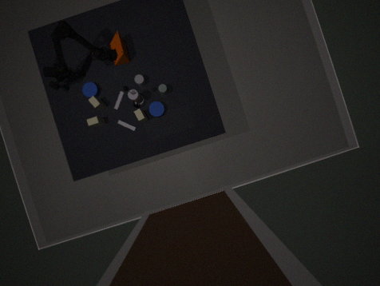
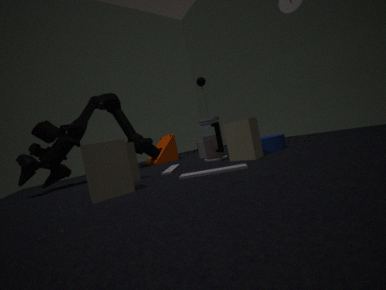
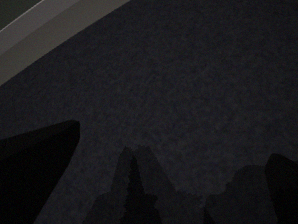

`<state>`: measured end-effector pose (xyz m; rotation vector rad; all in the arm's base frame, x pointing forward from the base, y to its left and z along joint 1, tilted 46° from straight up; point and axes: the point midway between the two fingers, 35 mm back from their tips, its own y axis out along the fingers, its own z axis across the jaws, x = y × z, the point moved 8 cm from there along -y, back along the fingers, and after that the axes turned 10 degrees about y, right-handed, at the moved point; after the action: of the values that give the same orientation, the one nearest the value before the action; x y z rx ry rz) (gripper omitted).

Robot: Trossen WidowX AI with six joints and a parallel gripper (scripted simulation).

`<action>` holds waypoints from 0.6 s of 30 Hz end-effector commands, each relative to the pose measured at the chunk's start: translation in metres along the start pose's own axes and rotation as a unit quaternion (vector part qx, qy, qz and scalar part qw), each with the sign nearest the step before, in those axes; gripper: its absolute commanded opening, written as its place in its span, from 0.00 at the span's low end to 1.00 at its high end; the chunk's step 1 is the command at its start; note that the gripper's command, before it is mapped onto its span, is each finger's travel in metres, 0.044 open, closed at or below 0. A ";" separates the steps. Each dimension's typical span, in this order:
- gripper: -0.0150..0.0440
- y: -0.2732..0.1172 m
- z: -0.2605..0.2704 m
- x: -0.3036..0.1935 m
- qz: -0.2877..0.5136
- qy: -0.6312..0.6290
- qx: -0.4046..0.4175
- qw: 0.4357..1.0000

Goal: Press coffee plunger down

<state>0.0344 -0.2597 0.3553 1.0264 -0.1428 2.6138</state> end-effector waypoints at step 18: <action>1.00 -0.182 0.108 -0.178 0.316 -0.302 0.225 0.870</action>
<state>0.2526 -0.1934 0.3165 2.0453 -0.0908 2.8683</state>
